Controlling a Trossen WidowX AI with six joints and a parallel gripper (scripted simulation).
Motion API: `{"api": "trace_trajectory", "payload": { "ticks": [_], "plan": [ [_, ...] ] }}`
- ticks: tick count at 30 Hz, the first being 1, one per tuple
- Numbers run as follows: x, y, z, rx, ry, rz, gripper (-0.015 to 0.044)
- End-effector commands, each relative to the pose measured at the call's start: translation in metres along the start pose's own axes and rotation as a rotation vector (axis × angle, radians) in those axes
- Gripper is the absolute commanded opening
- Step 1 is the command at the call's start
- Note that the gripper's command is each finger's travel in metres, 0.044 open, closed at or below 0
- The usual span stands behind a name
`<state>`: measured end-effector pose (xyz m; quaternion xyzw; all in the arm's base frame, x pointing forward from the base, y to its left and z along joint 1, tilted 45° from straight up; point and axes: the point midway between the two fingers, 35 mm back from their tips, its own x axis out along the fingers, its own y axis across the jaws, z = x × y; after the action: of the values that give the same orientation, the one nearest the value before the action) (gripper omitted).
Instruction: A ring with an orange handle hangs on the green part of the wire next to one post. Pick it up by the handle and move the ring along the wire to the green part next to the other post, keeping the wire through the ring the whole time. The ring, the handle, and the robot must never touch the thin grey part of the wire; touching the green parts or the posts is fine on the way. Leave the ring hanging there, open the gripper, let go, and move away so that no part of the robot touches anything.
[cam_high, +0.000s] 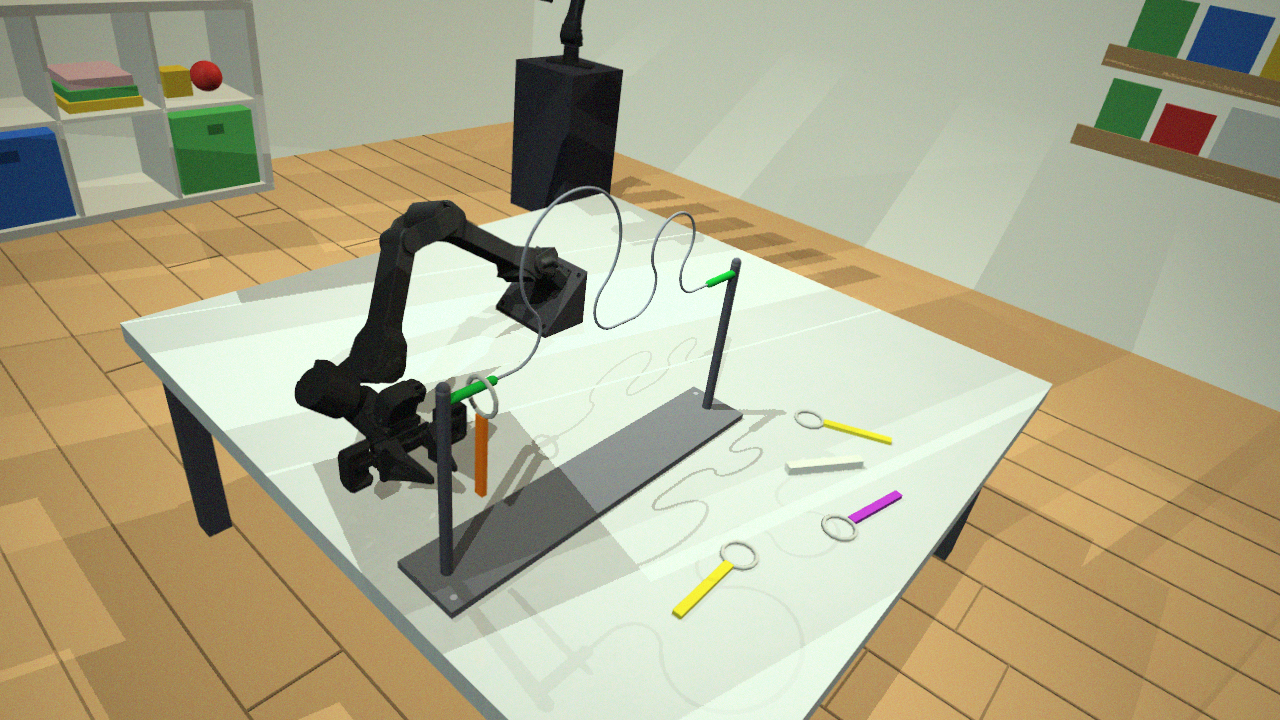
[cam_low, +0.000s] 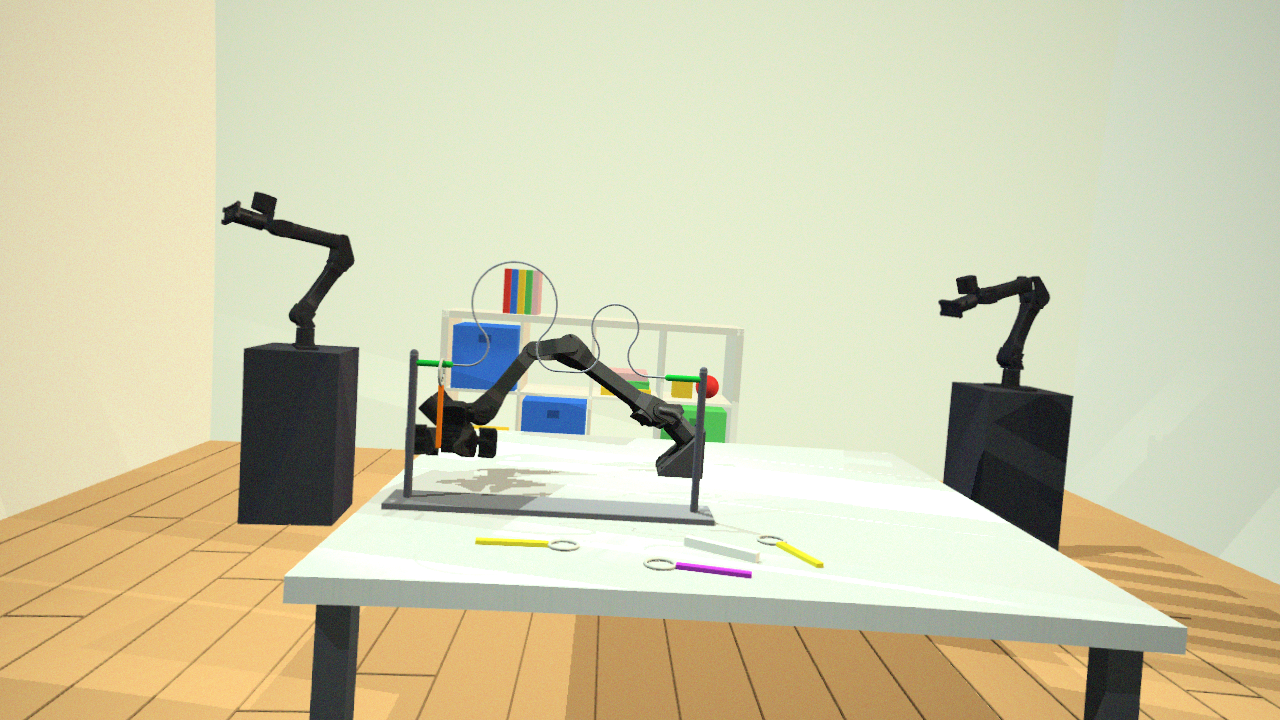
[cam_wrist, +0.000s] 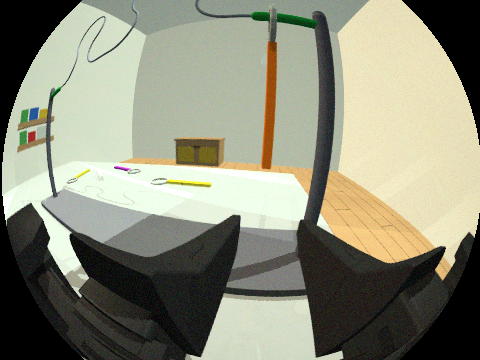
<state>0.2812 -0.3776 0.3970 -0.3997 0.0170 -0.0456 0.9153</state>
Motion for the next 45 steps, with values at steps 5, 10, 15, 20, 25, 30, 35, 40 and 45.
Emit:
{"api": "trace_trajectory", "payload": {
  "ticks": [5,10,15,20,25,30,35,40,45],
  "plan": [
    [0.023,0.001,0.029,-0.001,-0.011,0.001,0.0160],
    [0.028,0.000,0.029,-0.001,-0.011,0.001,0.0160],
    [0.035,-0.001,0.029,-0.001,-0.012,0.001,0.0160],
    [0.043,-0.001,0.029,-0.001,-0.012,0.000,0.0160],
    [0.051,-0.002,0.029,-0.001,-0.012,0.000,0.0160],
    [0.059,-0.002,0.029,0.000,-0.013,0.000,0.0160],
    [0.067,-0.002,0.029,0.000,-0.013,-0.001,0.0160],
    [0.075,-0.002,0.029,0.000,-0.014,-0.001,0.0160],
    [0.083,-0.001,0.030,0.001,-0.014,-0.002,0.0160]
  ]
}}
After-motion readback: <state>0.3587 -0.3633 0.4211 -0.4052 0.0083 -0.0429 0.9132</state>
